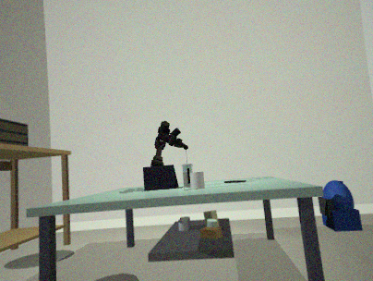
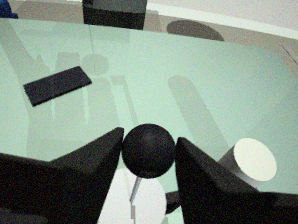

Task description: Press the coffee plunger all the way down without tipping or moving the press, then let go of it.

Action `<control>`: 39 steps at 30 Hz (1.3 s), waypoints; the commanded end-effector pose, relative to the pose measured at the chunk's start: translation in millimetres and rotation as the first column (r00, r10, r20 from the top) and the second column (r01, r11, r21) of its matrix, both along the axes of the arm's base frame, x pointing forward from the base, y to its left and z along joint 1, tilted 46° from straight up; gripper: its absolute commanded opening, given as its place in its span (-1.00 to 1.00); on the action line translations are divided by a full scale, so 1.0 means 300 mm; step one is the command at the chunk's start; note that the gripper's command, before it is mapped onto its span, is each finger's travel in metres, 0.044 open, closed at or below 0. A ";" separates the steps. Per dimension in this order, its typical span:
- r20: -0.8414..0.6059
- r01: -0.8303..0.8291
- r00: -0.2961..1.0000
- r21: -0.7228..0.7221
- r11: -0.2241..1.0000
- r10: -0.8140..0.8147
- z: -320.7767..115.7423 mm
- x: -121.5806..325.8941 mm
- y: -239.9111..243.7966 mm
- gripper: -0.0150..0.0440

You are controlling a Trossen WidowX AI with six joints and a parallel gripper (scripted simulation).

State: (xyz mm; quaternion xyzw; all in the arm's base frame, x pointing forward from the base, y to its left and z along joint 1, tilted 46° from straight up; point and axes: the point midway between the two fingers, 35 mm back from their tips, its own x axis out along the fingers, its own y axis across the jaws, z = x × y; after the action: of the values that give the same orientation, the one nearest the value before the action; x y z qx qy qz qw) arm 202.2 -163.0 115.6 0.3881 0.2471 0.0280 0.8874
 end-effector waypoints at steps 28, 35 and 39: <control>-0.018 -0.011 1.000 0.002 1.000 0.011 -0.141 0.018 0.126 -0.06; -0.017 -0.010 1.000 0.003 1.000 0.010 -0.167 0.022 0.153 -0.06; -0.016 -0.010 1.000 0.003 1.000 0.010 -0.181 0.024 0.168 -0.06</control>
State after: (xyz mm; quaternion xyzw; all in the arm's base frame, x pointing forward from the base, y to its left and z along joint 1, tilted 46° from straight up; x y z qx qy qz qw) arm 210.9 -121.6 71.3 0.3862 0.2438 0.0309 0.8891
